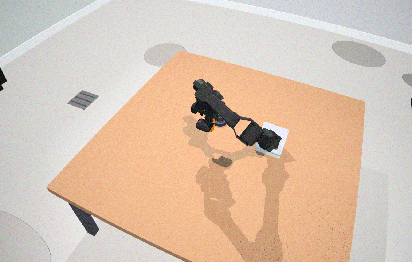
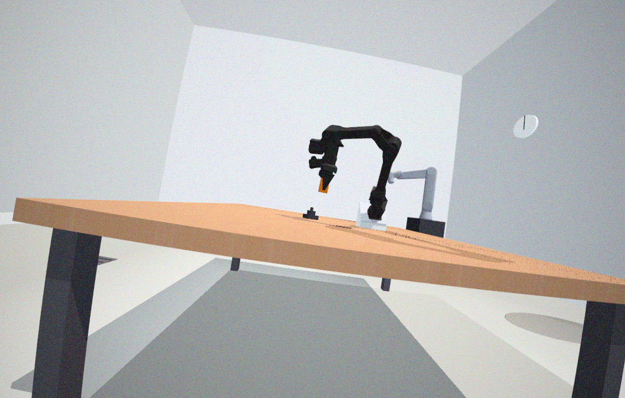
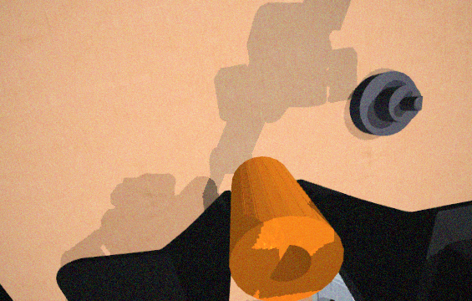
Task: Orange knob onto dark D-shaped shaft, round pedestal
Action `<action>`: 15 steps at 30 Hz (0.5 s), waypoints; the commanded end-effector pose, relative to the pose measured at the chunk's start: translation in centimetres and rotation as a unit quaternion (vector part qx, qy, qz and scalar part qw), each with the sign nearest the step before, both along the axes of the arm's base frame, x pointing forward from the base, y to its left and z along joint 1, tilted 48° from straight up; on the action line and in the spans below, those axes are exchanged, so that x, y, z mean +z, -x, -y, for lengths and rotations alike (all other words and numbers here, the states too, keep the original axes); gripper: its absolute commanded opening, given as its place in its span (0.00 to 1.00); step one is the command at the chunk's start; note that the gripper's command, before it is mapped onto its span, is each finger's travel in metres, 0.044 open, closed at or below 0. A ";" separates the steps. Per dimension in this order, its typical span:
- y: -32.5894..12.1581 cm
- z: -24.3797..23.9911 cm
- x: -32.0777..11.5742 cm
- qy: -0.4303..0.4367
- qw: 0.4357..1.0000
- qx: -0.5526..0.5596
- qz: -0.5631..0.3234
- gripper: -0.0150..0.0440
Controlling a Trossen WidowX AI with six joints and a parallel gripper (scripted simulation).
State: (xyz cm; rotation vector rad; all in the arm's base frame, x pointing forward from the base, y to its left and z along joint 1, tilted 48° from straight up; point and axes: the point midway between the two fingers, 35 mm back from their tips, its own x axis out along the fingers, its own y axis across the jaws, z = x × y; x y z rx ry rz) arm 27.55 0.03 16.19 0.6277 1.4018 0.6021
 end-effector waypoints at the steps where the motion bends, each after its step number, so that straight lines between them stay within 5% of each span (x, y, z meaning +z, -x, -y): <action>1: -0.7 0.9 -0.8 0.004 1.000 0.001 0.005 0.25; 15: -2.3 3.3 -4.2 0.005 1.000 0.012 0.007 0.25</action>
